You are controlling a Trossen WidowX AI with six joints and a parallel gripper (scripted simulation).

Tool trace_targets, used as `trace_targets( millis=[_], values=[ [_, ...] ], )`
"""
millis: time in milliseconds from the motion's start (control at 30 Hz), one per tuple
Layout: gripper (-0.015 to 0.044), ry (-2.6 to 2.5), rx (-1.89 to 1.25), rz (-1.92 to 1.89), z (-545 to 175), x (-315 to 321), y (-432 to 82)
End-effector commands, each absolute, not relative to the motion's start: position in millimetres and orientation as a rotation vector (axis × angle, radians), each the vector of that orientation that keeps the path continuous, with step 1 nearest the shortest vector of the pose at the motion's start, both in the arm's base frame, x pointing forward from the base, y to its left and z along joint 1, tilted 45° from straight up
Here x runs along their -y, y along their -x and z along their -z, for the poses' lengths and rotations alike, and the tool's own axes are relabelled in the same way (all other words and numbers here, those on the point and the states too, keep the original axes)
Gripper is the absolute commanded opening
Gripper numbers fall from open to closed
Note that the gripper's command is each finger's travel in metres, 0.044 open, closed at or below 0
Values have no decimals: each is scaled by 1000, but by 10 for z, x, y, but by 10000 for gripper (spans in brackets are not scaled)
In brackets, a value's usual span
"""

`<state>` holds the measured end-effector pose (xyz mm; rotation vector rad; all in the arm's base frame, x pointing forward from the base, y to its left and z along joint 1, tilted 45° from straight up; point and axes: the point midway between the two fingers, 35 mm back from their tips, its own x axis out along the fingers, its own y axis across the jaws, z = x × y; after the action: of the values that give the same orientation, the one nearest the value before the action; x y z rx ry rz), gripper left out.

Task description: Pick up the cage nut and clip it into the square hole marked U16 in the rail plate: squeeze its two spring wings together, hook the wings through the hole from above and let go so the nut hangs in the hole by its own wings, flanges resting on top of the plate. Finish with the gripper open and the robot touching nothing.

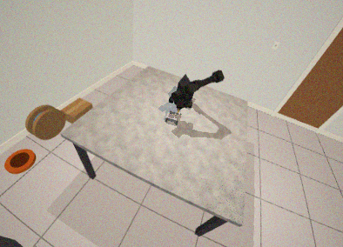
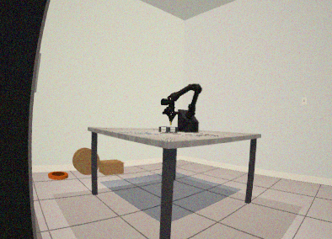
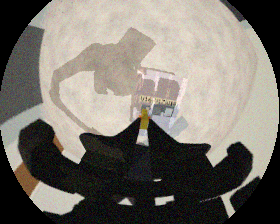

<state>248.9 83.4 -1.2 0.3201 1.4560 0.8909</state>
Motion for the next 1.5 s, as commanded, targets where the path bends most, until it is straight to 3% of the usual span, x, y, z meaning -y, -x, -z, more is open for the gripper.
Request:
trace_targets(
  millis=[0,1467],
  values=[
    [32,-327,-1459,-890,33,-857,-2477],
    [32,-327,-1458,-891,228,-1004,-2457]
  ],
)
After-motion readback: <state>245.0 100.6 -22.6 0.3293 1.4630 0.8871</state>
